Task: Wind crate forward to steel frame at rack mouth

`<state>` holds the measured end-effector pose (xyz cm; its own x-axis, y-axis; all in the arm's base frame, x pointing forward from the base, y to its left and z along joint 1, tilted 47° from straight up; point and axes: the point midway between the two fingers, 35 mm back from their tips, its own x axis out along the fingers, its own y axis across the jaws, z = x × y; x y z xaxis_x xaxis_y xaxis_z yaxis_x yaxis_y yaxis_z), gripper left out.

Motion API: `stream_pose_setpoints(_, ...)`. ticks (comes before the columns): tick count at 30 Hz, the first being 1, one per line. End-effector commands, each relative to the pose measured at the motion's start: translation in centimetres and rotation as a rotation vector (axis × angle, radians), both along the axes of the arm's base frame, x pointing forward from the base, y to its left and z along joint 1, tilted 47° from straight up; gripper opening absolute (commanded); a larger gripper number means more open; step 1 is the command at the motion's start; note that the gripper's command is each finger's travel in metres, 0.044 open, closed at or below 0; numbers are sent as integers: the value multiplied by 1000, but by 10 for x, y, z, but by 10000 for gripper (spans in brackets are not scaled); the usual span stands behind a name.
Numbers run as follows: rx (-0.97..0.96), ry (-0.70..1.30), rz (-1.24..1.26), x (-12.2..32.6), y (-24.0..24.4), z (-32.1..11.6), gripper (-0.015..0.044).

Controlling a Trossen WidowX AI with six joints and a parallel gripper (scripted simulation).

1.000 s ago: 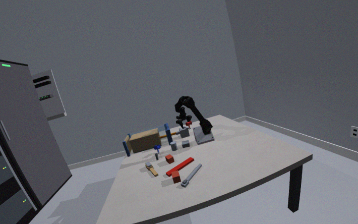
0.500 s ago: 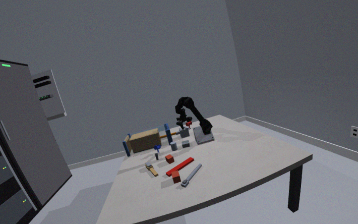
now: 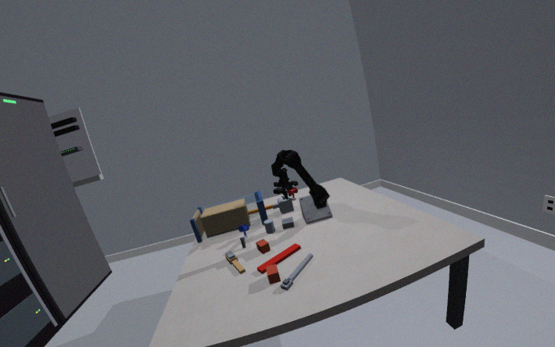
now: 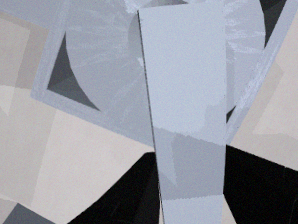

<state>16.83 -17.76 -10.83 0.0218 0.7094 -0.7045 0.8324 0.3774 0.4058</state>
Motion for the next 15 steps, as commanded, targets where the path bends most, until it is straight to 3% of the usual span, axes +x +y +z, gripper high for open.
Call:
stream_pose_setpoints(1,-1,0,0,0,-1,0,79)
stream_pose_setpoints(10,-1,0,0,0,-1,0,0)
stream_pose_setpoints(15,-1,0,0,0,-1,0,0)
